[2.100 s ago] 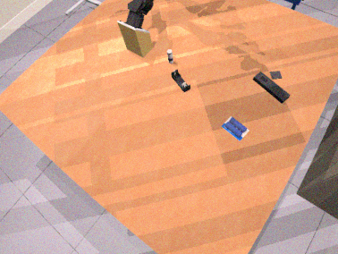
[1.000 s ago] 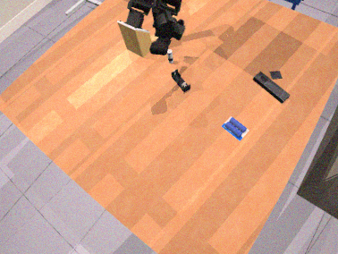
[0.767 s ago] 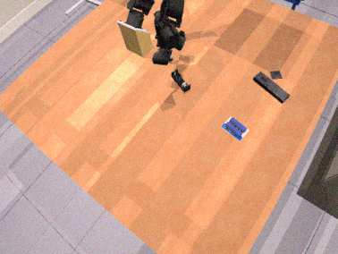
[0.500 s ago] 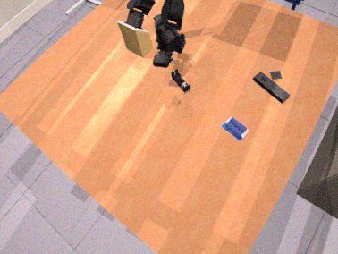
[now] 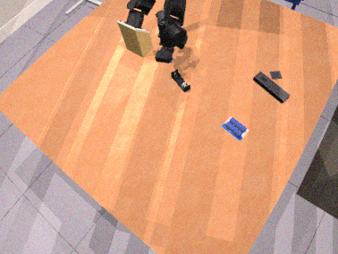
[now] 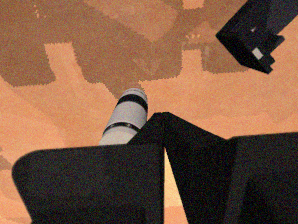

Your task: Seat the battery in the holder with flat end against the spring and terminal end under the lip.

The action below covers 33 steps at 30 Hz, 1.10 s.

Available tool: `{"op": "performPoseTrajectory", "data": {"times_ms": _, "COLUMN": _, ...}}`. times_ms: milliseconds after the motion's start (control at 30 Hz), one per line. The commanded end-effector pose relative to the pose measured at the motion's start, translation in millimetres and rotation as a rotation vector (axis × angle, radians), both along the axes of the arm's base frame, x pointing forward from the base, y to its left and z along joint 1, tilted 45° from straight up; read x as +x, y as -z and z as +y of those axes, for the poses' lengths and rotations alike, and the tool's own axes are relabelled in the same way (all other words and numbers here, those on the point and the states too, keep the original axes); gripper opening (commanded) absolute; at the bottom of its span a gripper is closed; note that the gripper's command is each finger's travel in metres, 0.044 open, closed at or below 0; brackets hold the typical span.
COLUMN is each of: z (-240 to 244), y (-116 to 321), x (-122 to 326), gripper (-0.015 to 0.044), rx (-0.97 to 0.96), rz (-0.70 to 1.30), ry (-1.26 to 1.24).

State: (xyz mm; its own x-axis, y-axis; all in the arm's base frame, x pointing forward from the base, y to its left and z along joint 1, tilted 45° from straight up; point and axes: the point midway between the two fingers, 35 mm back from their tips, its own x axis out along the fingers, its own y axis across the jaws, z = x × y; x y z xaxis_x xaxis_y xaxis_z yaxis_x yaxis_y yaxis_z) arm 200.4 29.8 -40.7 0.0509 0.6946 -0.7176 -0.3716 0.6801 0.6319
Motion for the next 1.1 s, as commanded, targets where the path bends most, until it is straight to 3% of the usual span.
{"op": "performPoseTrajectory", "data": {"times_ms": 0, "z": 5.2, "y": -4.0, "x": -3.3, "gripper": 0.0, "rx": 0.005, "rz": 0.004, "ry": 0.002}}
{"op": "performPoseTrajectory", "data": {"times_ms": 700, "z": 28.1, "y": -23.8, "x": -18.4, "gripper": 0.0, "rx": 0.01, "rz": 0.005, "ry": 0.001}}
{"op": "performPoseTrajectory", "data": {"times_ms": 1067, "z": -21.9, "y": -71.7, "x": -19.7, "gripper": 0.0, "rx": 0.002, "rz": 0.006, "ry": 0.001}}
